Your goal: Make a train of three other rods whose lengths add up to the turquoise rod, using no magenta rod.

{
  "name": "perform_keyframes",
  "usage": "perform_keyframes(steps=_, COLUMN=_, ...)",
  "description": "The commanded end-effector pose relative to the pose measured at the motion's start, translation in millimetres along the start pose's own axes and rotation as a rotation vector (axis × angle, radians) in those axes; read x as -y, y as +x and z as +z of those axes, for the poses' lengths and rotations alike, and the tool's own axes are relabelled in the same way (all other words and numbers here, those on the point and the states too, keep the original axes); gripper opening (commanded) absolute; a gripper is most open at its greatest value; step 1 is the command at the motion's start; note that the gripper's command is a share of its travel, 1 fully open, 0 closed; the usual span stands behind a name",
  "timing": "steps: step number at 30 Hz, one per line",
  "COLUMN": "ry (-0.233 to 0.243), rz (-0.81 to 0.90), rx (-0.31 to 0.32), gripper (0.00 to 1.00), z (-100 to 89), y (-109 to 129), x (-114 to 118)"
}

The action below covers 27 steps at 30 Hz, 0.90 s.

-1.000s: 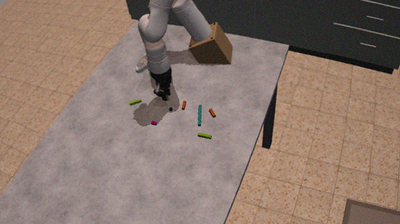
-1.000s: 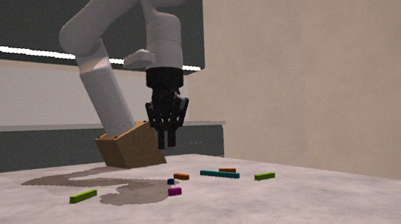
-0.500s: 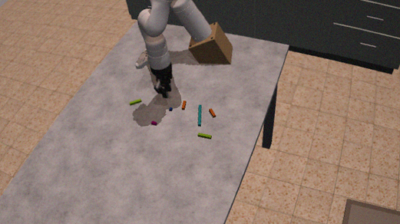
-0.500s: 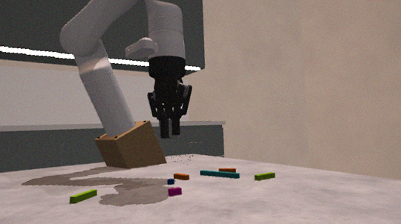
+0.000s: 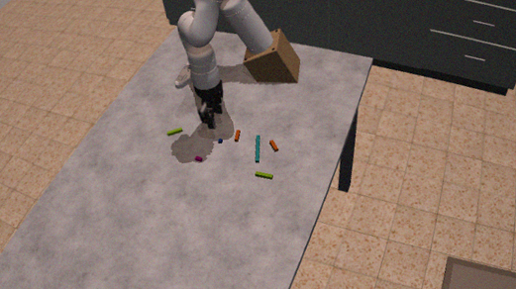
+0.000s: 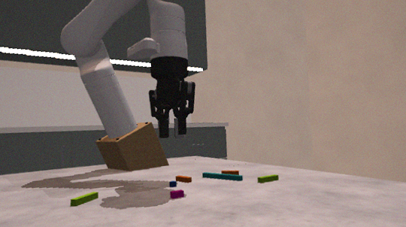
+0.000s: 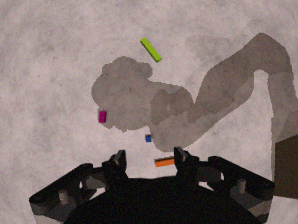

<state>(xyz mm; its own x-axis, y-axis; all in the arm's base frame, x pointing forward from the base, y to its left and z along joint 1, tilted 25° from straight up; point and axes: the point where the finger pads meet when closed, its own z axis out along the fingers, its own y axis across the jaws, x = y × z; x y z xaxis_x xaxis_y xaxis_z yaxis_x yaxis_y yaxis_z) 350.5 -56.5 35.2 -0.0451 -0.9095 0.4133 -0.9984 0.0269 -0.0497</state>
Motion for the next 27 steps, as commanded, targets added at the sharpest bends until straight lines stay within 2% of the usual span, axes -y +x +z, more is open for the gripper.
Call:
perform_keyframes(steps=1, ry=0.003, rz=0.002, rx=0.001, gripper=1.00, z=-1.6, y=-0.2, x=2.0)
perform_keyframes(steps=9, ry=-0.001, rz=-0.025, rx=-0.001, gripper=1.00, z=-0.7, y=-0.2, x=0.1)
perform_keyframes(steps=19, ry=-0.019, rz=-0.205, rx=-0.012, gripper=1.00, z=5.1, y=-0.2, x=-8.6)
perform_keyframes(steps=27, ry=-0.050, rz=-0.581, rx=-0.018, gripper=1.00, z=12.0, y=-4.4, x=-21.5)
